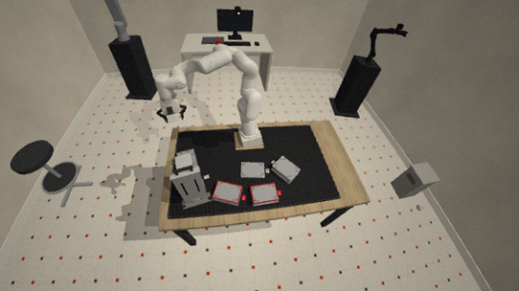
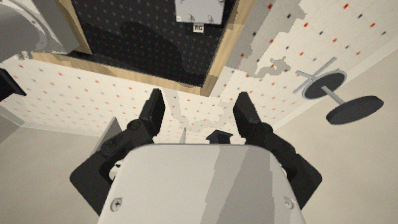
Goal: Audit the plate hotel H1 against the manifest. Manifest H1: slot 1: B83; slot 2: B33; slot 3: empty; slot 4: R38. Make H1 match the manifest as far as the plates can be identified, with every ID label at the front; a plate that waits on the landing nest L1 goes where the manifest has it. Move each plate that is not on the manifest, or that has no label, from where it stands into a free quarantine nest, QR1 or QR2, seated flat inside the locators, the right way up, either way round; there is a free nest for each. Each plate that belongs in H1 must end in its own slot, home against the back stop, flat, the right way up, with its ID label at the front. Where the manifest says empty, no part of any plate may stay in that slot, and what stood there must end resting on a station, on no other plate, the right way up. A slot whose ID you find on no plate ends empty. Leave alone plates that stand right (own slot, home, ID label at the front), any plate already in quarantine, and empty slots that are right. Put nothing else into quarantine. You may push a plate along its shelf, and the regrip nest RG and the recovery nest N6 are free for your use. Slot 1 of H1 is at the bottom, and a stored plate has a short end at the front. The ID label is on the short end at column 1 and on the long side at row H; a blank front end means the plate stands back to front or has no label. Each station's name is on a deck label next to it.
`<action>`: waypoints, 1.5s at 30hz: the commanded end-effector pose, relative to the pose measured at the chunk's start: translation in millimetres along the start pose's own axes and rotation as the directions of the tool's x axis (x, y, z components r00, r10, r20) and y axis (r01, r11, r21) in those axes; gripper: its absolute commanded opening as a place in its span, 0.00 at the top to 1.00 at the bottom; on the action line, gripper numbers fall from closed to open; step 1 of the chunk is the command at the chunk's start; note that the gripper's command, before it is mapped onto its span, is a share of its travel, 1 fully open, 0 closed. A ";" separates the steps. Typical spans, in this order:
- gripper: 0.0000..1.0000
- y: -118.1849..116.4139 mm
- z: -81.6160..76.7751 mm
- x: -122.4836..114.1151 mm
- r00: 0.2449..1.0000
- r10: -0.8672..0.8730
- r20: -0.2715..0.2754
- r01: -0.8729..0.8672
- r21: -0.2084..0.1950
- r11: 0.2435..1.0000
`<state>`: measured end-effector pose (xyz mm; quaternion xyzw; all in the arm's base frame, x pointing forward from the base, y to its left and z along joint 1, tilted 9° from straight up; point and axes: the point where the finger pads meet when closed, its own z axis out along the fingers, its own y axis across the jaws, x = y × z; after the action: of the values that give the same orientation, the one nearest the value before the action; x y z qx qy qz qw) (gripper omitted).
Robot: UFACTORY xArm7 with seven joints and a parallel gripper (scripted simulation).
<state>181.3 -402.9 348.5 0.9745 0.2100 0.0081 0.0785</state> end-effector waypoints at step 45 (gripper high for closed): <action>0.00 0.9 -53.5 0.0 1.000 0.000 0.000 0.000 -0.004 1.000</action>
<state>178.6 -394.5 404.8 0.9746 0.2100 0.0079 0.0776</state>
